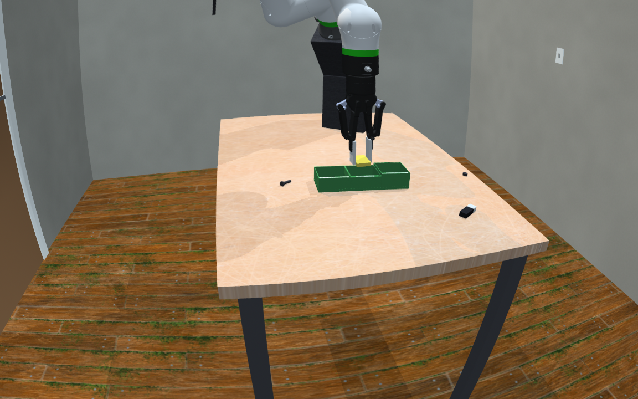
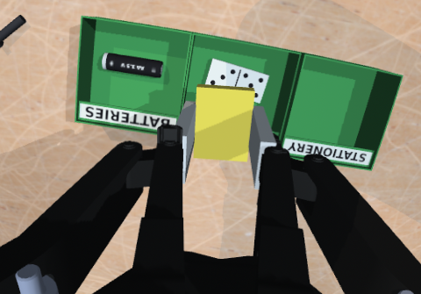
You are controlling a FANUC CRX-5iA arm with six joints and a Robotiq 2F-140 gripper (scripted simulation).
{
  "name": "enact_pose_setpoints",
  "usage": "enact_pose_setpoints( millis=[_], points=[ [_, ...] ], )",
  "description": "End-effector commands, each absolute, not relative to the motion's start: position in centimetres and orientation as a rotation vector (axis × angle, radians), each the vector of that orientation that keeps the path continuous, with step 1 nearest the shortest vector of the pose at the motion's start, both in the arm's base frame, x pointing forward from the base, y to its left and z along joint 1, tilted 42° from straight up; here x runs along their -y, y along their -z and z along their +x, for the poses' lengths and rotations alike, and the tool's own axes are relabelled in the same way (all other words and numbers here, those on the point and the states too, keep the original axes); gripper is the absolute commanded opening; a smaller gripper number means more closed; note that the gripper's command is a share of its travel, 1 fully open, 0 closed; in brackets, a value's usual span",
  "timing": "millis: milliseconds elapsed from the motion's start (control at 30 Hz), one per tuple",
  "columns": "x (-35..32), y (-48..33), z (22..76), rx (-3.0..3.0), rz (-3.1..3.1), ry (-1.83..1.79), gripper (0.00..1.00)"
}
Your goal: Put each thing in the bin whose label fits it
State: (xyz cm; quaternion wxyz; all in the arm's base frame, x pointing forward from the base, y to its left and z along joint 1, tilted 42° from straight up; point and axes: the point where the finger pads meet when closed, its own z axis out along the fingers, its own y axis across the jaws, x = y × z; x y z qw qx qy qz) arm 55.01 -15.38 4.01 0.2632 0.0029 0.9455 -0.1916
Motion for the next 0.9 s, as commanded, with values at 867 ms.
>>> enact_pose_setpoints(
  millis=[867],
  points=[
    [6.5,0.8,55.3,-2.472,0.148,0.539,0.29]
  ],
)
